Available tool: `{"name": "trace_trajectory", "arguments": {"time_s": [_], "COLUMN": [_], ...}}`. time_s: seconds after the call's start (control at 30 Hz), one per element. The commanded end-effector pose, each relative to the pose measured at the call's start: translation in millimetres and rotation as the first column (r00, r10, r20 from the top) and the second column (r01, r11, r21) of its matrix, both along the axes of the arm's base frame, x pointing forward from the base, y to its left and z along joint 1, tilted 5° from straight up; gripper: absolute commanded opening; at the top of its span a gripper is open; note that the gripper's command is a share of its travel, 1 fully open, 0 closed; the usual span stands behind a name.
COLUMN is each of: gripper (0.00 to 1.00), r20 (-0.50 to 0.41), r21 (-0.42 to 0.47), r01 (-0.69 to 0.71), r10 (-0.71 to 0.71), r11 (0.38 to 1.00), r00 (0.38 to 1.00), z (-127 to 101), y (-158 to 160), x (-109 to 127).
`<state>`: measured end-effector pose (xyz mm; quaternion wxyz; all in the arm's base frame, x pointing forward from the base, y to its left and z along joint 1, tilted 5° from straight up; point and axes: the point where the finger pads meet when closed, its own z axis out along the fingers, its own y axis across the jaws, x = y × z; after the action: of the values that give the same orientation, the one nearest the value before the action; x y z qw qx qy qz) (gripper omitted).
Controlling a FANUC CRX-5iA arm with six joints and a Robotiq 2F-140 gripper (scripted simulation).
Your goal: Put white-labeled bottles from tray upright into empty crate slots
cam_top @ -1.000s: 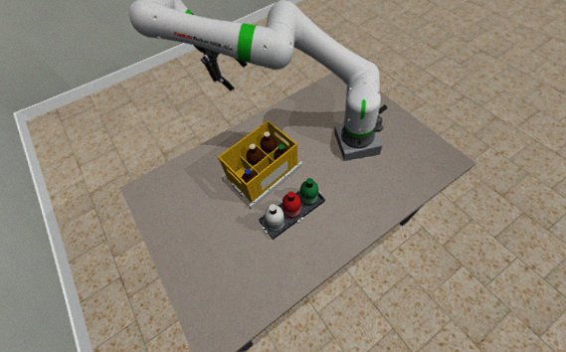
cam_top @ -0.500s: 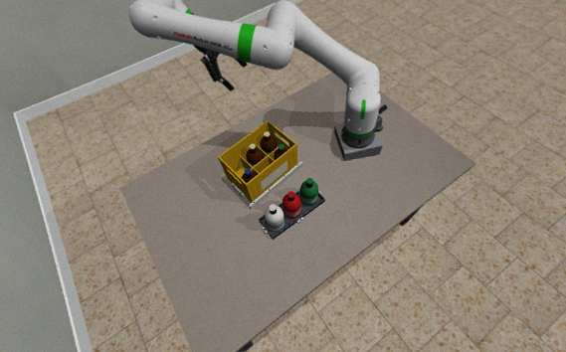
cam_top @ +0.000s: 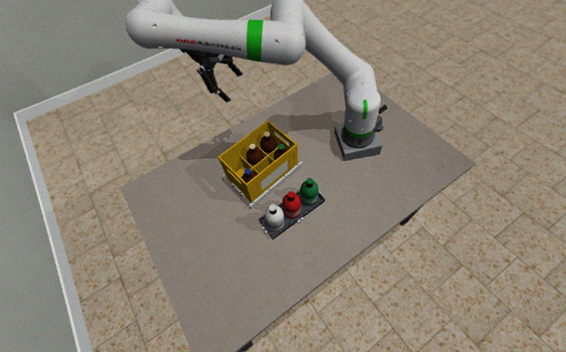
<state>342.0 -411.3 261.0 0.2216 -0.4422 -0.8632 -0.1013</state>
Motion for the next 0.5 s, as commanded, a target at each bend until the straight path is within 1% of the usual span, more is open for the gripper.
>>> {"name": "trace_trajectory", "arguments": {"time_s": [0.0,0.03,0.1,0.13,0.17,0.47], "gripper": [1.0,1.0,1.0,1.0,1.0,1.0], "r20": [0.046,0.056,0.056,0.081,0.093,0.201], "r21": [-0.095,-0.112,-0.112,-0.151,-0.17,-0.299], "r01": [-0.029,-0.036,-0.036,-0.051,-0.058,-0.105], "r10": [0.034,0.042,0.042,0.064,0.075,0.17], "r11": [0.995,0.993,0.993,0.987,0.984,0.949], "r00": [0.998,0.998,0.998,0.995,0.993,0.965], "z": [3,3,3,3,3,-4], "y": [31,38,38,57,66,136], "x": [28,33,33,44,49,76]}}
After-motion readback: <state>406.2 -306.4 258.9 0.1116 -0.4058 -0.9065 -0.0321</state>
